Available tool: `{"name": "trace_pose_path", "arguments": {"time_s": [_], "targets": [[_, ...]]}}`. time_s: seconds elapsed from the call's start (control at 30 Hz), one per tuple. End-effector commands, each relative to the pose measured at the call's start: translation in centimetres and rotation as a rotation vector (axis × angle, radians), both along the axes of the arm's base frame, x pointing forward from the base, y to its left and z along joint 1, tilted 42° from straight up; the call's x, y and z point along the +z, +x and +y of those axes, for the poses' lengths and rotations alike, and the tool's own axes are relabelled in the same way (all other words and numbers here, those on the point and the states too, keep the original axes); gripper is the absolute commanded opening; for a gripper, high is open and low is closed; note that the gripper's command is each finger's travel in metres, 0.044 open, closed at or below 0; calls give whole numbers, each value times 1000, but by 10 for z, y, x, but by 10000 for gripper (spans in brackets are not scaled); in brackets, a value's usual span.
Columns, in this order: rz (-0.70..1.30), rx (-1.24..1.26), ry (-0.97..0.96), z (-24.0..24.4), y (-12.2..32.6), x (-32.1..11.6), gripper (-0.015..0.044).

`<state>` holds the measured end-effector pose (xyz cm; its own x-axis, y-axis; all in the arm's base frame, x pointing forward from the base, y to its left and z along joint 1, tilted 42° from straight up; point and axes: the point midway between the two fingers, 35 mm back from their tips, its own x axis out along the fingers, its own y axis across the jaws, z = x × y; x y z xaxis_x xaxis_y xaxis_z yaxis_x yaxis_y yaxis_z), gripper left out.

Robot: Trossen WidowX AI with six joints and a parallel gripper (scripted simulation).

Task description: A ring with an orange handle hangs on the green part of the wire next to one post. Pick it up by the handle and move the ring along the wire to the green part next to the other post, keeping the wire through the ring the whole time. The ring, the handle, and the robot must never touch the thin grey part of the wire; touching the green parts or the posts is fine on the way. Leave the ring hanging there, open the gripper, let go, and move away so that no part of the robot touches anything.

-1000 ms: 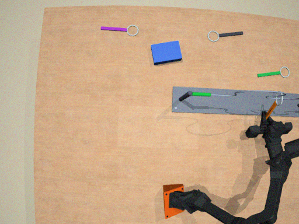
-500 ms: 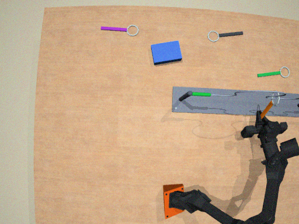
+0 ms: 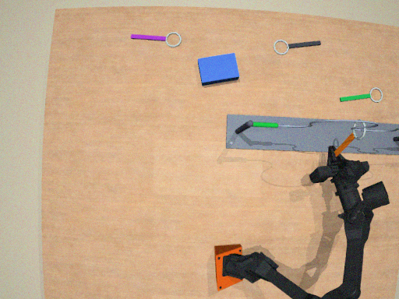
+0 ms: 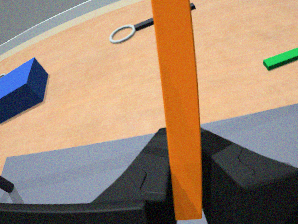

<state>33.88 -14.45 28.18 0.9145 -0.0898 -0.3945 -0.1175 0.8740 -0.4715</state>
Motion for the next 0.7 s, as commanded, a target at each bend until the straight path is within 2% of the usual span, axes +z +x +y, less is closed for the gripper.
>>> {"name": "trace_pose_path", "arguments": {"time_s": [0.0, 0.67], "targets": [[5, 9, 83, 12, 0, -9, -150], [27, 47, 532, 81, -3, -27, -150]]}}
